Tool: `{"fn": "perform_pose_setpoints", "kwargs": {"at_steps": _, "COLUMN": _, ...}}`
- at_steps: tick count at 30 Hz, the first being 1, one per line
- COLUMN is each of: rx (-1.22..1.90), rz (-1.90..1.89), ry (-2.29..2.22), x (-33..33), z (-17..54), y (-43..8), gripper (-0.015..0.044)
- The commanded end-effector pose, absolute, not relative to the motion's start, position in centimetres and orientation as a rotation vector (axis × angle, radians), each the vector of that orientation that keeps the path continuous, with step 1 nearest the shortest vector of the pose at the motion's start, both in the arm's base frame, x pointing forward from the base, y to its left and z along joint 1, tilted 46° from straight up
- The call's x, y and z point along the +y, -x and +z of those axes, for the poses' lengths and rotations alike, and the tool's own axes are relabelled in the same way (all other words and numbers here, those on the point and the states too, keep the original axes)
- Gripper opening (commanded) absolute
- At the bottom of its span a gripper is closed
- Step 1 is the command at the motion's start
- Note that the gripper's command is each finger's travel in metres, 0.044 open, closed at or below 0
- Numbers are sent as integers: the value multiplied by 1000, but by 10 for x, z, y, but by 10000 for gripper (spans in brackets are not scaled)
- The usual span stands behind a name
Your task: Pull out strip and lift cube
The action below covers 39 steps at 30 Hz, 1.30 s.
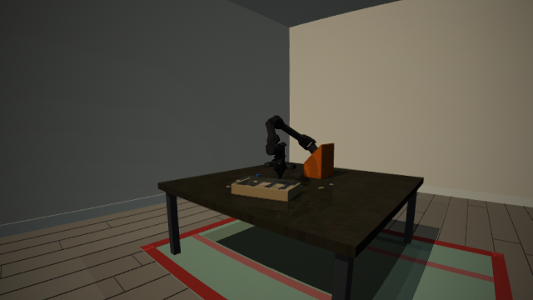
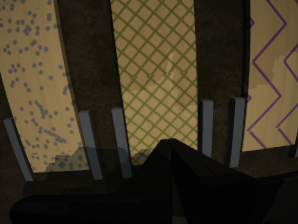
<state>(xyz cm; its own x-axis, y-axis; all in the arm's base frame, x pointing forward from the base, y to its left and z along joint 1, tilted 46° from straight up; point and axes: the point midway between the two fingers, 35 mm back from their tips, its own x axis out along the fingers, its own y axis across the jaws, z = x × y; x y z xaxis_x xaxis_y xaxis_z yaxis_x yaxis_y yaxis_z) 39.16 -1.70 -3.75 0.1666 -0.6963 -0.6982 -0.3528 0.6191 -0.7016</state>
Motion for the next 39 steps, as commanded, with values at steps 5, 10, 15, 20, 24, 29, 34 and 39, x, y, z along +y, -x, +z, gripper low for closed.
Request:
{"fn": "perform_pose_setpoints", "kwargs": {"at_steps": 5, "rx": 1450, "rz": -302, "ry": 950, "x": -29, "z": -49, "y": -391, "gripper": 0}}
{"fn": "perform_pose_setpoints", "kwargs": {"at_steps": 10, "rx": 1450, "rz": -303, "ry": 951, "x": -35, "z": -54, "y": -391, "gripper": 0}}
{"fn": "perform_pose_setpoints", "kwargs": {"at_steps": 15, "rx": 1450, "rz": -304, "ry": 952, "x": -41, "z": -59, "y": -392, "gripper": 0}}
{"fn": "perform_pose_setpoints", "kwargs": {"at_steps": 20, "rx": 1450, "rz": -304, "ry": 952, "x": -42, "z": -60, "y": -392, "gripper": 0}}
{"fn": "perform_pose_setpoints", "kwargs": {"at_steps": 24, "rx": 1450, "rz": -304, "ry": 952, "x": -42, "z": -60, "y": -392, "gripper": 0}}
{"fn": "perform_pose_setpoints", "kwargs": {"at_steps": 29, "rx": 1450, "rz": -304, "ry": 952, "x": -42, "z": -60, "y": -392, "gripper": 0}}
{"fn": "perform_pose_setpoints", "kwargs": {"at_steps": 34, "rx": 1450, "rz": -304, "ry": 952, "x": -42, "z": -60, "y": -392, "gripper": 0}}
{"fn": "perform_pose_setpoints", "kwargs": {"at_steps": 39, "rx": 1450, "rz": -304, "ry": 952, "x": -42, "z": -60, "y": -392, "gripper": 0}}
